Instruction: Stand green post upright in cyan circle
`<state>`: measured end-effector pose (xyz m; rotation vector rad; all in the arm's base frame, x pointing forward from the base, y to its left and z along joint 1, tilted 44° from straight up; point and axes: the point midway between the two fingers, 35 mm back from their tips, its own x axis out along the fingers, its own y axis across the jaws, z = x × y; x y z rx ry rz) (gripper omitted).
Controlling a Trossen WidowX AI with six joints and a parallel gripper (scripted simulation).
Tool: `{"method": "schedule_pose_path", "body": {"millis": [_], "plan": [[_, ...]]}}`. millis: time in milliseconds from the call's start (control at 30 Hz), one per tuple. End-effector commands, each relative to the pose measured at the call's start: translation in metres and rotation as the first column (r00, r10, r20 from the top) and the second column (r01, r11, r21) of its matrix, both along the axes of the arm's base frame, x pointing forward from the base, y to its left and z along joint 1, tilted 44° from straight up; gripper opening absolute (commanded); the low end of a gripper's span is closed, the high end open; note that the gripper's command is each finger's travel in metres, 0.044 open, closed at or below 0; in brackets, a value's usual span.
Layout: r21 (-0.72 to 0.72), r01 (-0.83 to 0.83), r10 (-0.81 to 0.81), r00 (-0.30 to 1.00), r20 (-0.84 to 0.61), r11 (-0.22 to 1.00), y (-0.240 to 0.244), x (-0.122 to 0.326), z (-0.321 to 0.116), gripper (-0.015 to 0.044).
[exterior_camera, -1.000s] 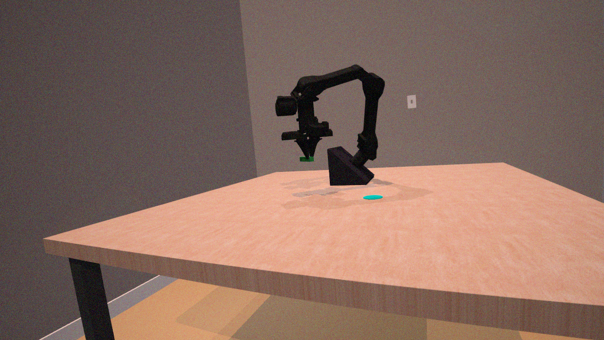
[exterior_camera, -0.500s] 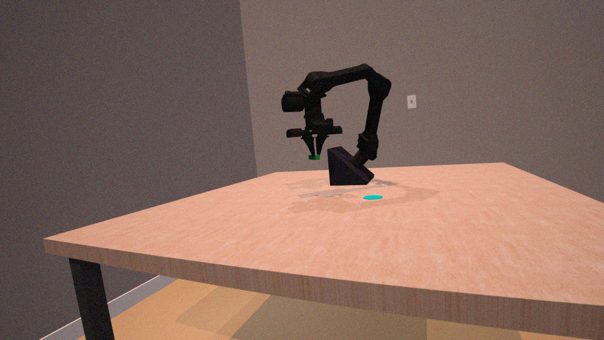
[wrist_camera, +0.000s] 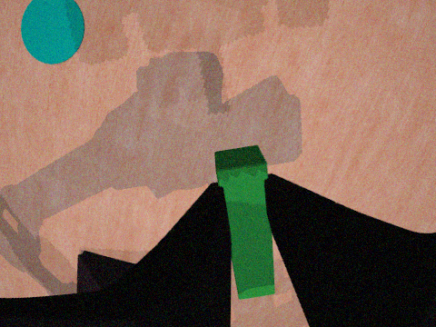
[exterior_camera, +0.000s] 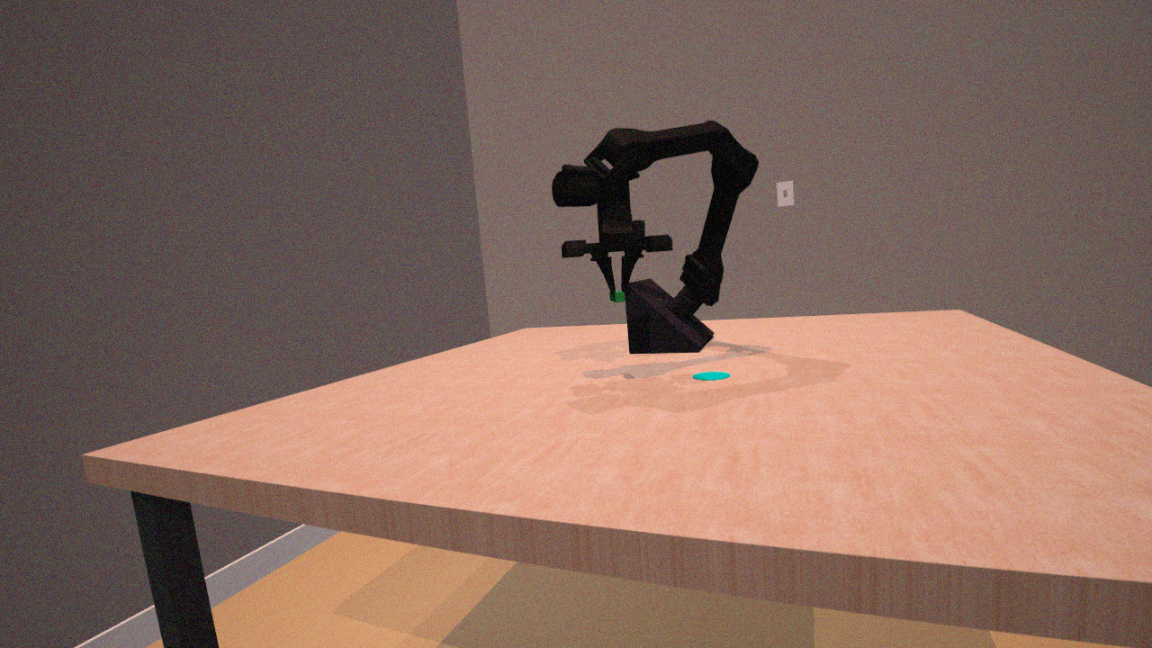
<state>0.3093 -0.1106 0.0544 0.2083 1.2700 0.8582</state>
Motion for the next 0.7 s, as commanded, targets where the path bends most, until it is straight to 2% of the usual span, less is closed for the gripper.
{"method": "schedule_pose_path", "body": {"millis": [0, 667], "plan": [[0.001, 0.043, -0.043, 0.999, -0.027, 0.999, 0.005, 0.006, 0.009, 0.0023], [-0.013, 0.285, -0.280, 0.929, -0.242, 0.958, 0.042, 0.022, 0.048, 0.0023]]}}
